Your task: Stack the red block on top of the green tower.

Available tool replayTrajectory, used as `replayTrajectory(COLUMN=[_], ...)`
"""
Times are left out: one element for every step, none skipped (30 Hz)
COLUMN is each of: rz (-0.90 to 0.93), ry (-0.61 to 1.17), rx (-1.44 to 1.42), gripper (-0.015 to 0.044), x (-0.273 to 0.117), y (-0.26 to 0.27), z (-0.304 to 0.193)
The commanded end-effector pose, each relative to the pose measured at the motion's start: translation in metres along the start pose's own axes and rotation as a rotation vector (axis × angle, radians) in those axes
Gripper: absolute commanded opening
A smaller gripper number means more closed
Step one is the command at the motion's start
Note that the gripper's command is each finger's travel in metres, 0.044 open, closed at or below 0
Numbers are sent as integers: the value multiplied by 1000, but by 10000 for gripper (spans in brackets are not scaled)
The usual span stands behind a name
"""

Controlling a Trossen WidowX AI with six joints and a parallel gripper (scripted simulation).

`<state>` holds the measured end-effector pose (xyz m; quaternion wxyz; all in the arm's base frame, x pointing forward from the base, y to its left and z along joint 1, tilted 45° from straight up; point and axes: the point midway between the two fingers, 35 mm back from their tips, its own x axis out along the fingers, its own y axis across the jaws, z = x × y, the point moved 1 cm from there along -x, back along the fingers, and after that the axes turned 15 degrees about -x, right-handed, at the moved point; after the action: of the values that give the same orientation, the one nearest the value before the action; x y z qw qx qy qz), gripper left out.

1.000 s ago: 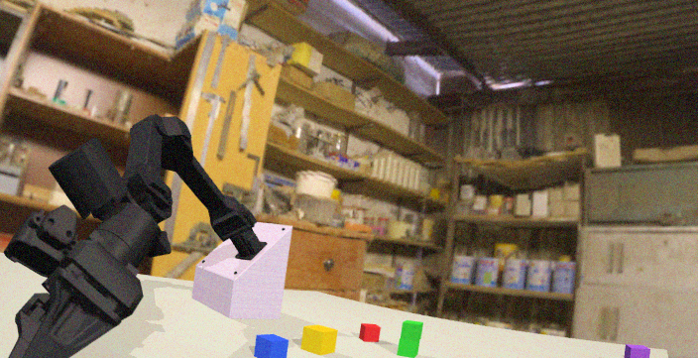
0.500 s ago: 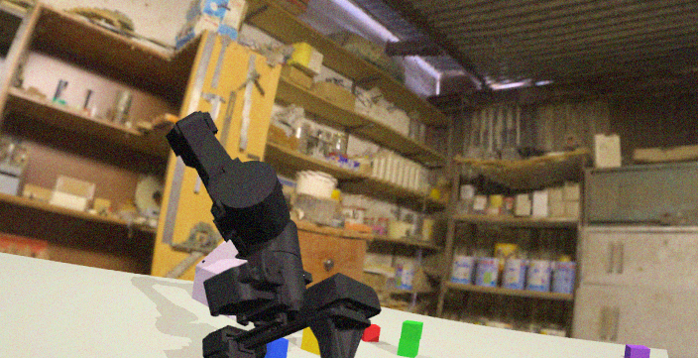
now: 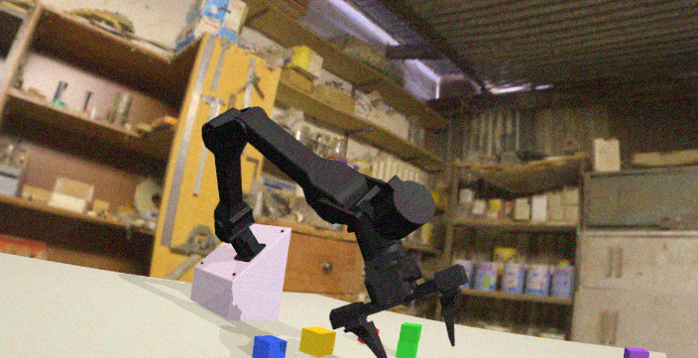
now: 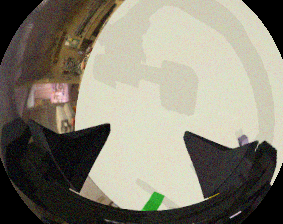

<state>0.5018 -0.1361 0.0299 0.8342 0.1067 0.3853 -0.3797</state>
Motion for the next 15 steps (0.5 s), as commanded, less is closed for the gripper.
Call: replayTrajectory(rz=[-38, -42, -48, -54, -62, -70, -78, -88, -99, -111, -123, -137, -151, -165, -180], ry=[109, 129, 147, 166, 183, 199, 215, 230, 244, 258, 271, 282, 292, 301, 309], rx=[-88, -102, -116, -130, -144, -159, -175, -190, -207, -224, -242, -260, -278, -296, -315], gripper=[440, 440, 440, 440, 440, 440, 440, 440, 440, 440, 440, 440, 440, 440, 440], x=[-4, -7, -10, -13, -17, -20, -24, -27, -31, -35, -40, -44, -49, -53, -58], y=[19, 23, 27, 31, 35, 37, 40, 42, 43, 44, 45, 45, 44, 43, 42], z=[-63, -75, -88, -100, -113, -125, -137, -149, -161, -173, -185, -197, -209, -220, -231])
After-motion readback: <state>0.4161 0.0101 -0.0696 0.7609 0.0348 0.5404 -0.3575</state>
